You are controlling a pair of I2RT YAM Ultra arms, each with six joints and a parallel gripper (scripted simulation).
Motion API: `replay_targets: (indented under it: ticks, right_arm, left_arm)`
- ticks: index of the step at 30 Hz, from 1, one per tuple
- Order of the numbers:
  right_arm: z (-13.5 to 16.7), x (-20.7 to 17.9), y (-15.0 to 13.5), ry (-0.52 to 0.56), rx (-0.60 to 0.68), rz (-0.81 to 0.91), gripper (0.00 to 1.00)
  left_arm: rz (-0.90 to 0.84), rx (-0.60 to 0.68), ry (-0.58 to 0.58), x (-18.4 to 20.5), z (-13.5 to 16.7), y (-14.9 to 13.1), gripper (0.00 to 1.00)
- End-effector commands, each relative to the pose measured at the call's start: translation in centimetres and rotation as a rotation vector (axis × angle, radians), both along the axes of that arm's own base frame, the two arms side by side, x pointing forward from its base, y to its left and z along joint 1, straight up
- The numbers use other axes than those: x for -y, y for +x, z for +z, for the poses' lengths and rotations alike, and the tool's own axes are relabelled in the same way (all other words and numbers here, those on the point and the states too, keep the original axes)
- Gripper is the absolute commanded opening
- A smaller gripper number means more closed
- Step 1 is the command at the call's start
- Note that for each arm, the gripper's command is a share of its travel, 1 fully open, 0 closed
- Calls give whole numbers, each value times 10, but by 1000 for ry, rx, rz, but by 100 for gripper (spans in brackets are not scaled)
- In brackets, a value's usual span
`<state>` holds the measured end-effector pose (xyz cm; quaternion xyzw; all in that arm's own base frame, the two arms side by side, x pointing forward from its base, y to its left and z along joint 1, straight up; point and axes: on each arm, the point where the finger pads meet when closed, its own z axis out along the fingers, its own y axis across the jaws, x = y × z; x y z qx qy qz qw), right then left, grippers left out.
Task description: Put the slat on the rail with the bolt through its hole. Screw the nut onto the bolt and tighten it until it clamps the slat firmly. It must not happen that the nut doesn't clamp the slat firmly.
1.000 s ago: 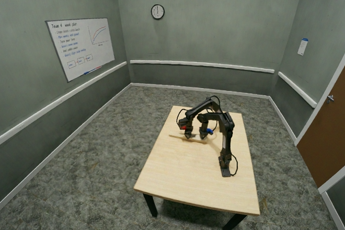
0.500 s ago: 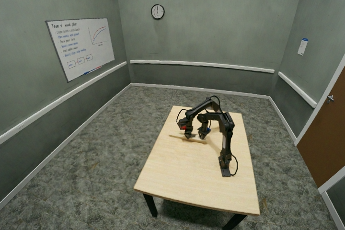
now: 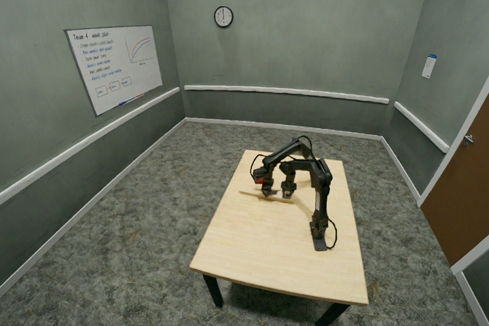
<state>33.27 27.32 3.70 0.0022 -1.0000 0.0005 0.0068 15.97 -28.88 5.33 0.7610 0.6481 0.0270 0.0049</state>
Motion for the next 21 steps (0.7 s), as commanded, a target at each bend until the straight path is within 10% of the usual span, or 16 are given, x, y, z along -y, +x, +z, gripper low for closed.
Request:
replay_targets:
  ticks: [1,21]
  right_arm:
    - [5,-1,2,8,12,1,72]
    - [5,-1,2,8,12,1,72]
  left_arm:
    - [277,-14,-40,14,7,-3,34]
    - [1182,-23,-60,11,12,-4,34]
